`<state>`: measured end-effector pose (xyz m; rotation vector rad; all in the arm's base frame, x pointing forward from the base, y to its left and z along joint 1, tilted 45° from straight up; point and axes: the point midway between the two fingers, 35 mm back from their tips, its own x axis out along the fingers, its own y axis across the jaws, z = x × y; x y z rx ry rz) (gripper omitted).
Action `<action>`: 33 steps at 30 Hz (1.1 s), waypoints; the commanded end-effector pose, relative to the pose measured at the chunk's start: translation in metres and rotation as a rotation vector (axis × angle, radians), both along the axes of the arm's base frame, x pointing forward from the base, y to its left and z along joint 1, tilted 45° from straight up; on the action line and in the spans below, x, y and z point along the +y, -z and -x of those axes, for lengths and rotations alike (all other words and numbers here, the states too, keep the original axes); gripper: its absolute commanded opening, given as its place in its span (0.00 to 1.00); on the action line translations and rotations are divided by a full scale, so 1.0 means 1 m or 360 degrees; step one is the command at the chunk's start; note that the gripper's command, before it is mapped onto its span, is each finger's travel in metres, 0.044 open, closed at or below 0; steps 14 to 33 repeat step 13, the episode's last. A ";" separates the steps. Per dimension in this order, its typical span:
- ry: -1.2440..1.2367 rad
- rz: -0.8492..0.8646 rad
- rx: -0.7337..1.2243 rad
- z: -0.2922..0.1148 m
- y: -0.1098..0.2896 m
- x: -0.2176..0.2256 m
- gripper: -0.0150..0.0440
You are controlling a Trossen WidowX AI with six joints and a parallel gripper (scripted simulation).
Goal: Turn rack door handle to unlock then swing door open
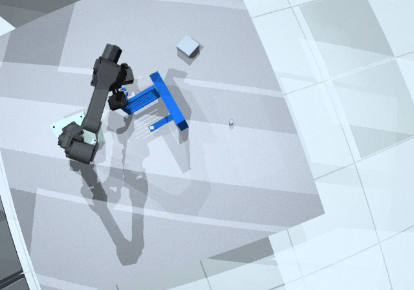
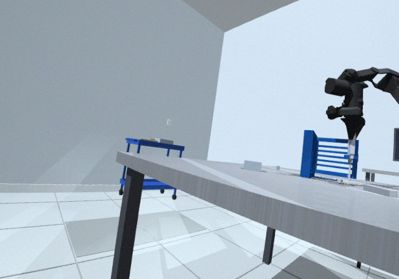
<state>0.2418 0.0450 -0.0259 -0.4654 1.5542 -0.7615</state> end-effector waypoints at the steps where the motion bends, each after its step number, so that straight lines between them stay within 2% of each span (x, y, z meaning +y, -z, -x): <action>1: 0.0006 -0.0008 -0.0007 -0.002 -0.005 0.006 0.73; 13: 0.0006 -0.0009 -0.0006 -0.004 -0.019 0.020 0.73; 33: 0.0006 -0.0009 -0.0006 -0.004 -0.019 0.020 0.73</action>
